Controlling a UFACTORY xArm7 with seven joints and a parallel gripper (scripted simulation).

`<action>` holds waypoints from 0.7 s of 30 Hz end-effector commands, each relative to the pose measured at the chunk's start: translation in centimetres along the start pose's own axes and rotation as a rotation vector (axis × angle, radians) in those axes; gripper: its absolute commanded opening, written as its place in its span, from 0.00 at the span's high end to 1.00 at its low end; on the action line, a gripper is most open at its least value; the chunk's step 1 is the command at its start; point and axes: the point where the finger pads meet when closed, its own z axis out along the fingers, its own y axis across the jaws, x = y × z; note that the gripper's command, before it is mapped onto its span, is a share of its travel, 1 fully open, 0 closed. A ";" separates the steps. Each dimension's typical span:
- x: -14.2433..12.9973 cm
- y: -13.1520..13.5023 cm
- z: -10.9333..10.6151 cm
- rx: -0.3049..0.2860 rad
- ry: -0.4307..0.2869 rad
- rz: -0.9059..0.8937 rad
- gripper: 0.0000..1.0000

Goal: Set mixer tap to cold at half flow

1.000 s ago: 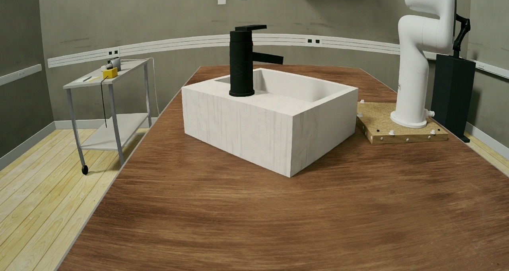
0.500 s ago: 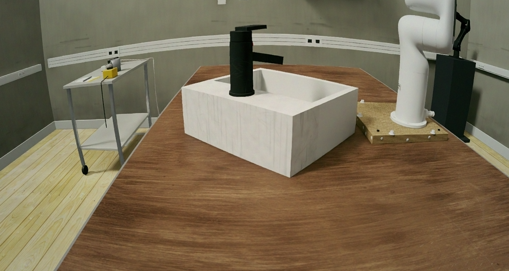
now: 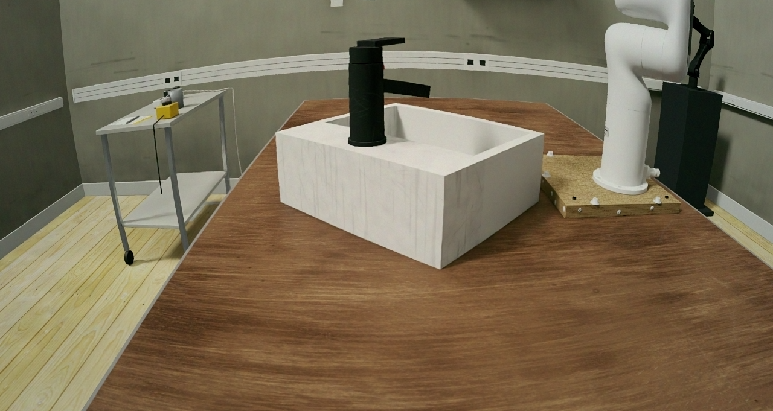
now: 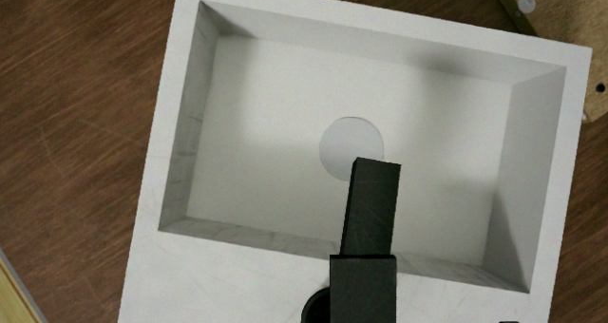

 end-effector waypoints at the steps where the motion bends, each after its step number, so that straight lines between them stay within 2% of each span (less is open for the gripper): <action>1: 0.0 -0.1 -0.1 0.003 -0.003 0.000 0.31; 21: -0.1 -0.1 2.0 0.003 -0.003 0.000 0.31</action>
